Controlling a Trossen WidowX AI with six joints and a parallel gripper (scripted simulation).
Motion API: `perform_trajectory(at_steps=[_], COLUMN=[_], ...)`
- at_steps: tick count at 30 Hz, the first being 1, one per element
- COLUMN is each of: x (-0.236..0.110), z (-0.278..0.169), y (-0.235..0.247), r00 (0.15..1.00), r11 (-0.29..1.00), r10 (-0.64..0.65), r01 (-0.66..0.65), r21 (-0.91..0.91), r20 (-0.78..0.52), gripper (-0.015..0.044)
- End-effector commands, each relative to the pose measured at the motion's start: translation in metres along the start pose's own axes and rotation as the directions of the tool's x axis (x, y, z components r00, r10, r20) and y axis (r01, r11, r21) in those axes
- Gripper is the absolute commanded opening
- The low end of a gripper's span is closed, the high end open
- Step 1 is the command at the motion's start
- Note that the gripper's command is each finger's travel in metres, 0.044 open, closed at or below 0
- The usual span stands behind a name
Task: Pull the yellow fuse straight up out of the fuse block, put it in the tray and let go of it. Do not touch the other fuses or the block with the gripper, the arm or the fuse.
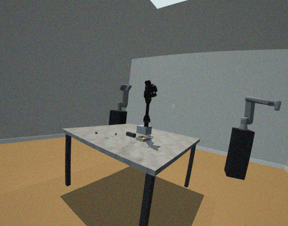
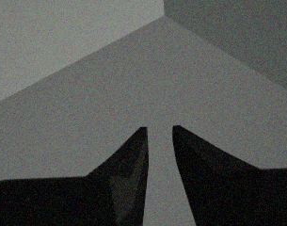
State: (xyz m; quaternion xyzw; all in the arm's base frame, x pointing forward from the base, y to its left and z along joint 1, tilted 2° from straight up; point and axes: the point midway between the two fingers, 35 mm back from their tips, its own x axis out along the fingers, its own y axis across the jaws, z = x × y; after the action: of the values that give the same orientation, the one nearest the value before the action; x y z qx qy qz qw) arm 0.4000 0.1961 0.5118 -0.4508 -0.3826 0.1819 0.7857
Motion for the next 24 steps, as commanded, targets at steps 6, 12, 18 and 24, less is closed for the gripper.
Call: perform_trajectory(at_steps=[6,12,18,24], x=[-0.045,-0.105,-0.181,-0.267], z=[-0.117,-0.179,-0.223,-0.241], y=[0.085,0.137,0.189,0.234], r00=[0.889,0.699,0.428,0.110], r11=[0.911,0.779,0.641,0.541], r10=[0.279,0.460,0.630,0.762], r01=[-0.125,-0.023,0.185,0.433], r21=[0.393,0.626,0.745,0.721], r20=[-0.365,-0.547,-0.648,-0.638], gripper=[0.0074,0.0074,0.0074,0.0074])
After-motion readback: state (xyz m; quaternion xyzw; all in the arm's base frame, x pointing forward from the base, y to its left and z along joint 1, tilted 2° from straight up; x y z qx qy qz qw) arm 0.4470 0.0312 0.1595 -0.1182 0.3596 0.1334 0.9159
